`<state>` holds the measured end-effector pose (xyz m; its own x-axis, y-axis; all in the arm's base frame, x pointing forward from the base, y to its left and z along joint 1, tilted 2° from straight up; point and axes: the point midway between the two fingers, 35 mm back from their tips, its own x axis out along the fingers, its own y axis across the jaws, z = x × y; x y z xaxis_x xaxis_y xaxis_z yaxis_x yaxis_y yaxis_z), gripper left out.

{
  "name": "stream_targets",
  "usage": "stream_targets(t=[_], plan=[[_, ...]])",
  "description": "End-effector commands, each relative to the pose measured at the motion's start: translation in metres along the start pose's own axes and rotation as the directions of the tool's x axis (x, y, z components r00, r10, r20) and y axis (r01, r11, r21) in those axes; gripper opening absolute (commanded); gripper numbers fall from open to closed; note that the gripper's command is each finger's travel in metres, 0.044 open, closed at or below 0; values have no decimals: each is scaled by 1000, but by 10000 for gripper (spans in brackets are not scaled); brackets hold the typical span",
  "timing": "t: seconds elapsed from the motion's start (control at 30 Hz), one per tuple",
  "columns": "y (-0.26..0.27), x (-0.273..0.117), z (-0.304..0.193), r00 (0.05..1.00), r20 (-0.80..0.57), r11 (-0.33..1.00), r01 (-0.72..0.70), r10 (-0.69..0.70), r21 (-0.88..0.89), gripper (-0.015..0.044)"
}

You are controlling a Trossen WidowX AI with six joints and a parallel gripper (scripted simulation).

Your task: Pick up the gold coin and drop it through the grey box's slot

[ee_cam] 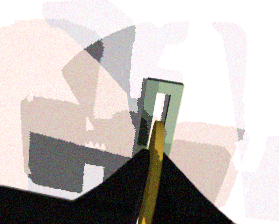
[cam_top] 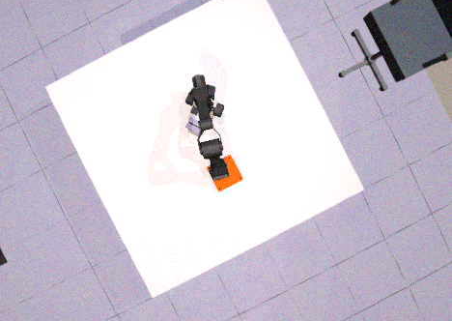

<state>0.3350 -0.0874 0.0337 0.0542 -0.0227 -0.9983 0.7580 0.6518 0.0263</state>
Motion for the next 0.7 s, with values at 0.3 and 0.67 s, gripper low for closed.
stream_targets(t=[0.3,0.67], plan=[[1,-35,2,1000,9,1000,0,0,-7,0],[1,-62,1,1000,7,1000,0,0,-4,0]])
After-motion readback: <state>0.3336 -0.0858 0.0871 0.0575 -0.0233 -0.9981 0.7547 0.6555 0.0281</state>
